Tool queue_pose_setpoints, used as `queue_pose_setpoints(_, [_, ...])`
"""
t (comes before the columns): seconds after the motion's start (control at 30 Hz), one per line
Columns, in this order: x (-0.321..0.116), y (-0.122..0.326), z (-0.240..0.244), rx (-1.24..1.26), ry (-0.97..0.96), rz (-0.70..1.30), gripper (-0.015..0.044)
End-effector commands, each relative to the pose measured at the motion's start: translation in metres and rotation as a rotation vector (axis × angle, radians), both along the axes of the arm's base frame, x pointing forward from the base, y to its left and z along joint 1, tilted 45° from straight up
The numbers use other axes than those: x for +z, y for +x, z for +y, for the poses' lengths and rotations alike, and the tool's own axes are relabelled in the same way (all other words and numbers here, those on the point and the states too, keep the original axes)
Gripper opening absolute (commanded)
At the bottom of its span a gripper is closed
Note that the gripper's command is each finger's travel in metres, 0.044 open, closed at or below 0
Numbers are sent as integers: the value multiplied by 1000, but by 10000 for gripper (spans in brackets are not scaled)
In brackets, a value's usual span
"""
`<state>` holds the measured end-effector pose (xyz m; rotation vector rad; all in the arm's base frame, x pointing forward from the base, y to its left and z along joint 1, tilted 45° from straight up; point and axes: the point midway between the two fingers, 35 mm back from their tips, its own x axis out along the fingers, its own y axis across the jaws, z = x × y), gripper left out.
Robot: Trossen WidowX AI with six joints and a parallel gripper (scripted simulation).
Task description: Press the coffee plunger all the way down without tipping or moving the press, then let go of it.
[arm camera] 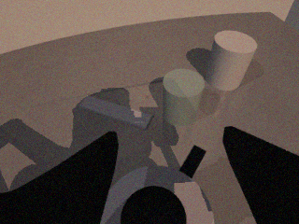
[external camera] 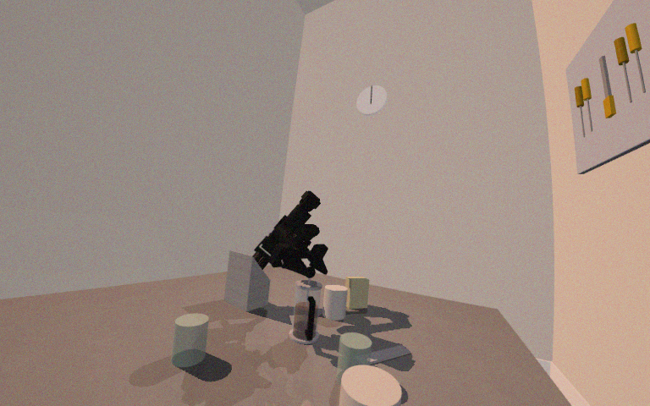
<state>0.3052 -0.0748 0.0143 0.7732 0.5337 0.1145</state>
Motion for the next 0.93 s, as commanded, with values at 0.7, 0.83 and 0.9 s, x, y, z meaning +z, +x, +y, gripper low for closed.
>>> queue_pose_setpoints(0.7, [66, -33, -46, 3, 4, 20, 440])
queue_pose_setpoints(0.83, [65, -33, -46, 3, 4, 20, 440])
queue_pose_setpoints(0.9, [65, -33, -46, 3, 4, 20, 440])
